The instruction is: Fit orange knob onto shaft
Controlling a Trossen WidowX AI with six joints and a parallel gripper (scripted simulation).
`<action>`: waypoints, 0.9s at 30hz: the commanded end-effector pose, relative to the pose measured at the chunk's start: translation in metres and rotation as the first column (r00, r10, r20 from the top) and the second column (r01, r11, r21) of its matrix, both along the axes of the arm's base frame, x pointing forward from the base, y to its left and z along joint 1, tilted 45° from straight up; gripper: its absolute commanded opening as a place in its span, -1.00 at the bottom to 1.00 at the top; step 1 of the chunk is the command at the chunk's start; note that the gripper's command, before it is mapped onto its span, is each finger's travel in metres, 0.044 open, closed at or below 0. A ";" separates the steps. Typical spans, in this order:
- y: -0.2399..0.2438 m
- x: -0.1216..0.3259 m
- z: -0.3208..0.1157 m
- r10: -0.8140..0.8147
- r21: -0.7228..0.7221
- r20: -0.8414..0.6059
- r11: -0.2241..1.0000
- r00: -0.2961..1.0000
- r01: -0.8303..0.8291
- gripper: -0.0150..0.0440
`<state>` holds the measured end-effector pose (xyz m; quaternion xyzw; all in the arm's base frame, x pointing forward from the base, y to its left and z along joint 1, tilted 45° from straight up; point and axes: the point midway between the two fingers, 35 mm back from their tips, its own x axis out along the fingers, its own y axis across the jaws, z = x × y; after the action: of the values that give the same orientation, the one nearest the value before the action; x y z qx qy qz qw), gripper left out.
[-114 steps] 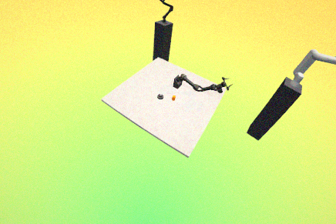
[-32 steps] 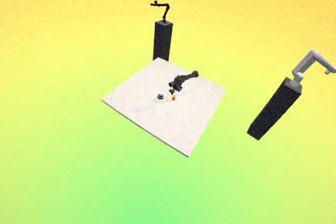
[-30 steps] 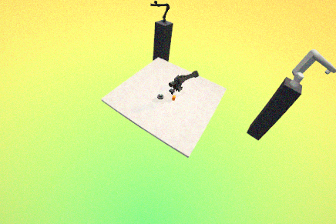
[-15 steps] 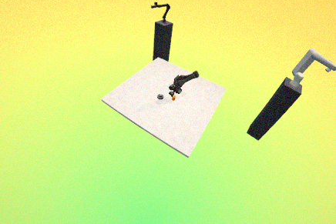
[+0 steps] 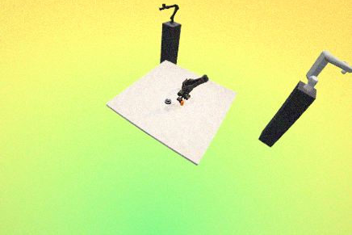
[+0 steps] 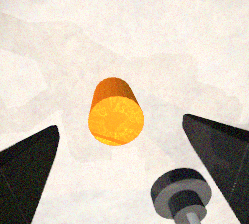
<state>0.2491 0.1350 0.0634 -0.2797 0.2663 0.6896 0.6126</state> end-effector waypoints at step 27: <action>0.036 -0.009 -0.035 0.001 0.007 -0.015 1.000 1.000 -0.001 1.00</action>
<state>0.2443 0.1664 0.0345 -0.2785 0.2641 0.6900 0.6137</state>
